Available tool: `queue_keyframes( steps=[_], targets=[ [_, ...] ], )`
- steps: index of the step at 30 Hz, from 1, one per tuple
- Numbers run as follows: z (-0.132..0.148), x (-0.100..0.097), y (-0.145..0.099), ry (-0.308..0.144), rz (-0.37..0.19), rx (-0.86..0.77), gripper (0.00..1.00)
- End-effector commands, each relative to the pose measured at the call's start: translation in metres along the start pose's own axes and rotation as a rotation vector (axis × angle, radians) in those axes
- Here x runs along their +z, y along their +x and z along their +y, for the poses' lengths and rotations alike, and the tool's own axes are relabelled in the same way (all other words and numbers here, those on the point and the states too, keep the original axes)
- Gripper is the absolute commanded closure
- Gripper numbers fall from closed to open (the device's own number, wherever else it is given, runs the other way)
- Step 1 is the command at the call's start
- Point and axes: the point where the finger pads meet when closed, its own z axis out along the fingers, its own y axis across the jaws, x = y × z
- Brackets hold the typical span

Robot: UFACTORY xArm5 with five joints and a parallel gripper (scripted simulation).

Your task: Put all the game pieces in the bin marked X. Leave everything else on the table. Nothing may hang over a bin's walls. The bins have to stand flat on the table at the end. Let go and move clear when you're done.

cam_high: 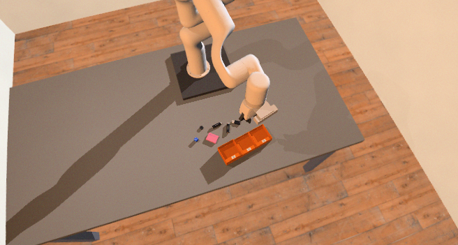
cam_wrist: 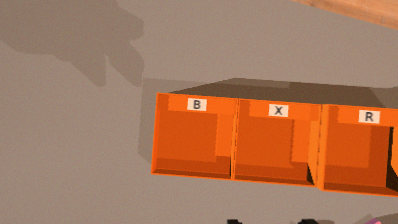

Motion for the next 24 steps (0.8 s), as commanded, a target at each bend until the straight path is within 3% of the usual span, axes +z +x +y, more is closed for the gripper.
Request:
queue_keyframes(
  steps=[1,8,24],
  targets=[
    [0.024,0.01,-0.011,-0.006,0.01,-0.157,0.68],
    [0.07,0.035,-0.036,-0.005,0.013,-0.314,0.68],
    [0.164,0.083,-0.086,-0.005,0.012,-0.314,0.68]
  ],
)
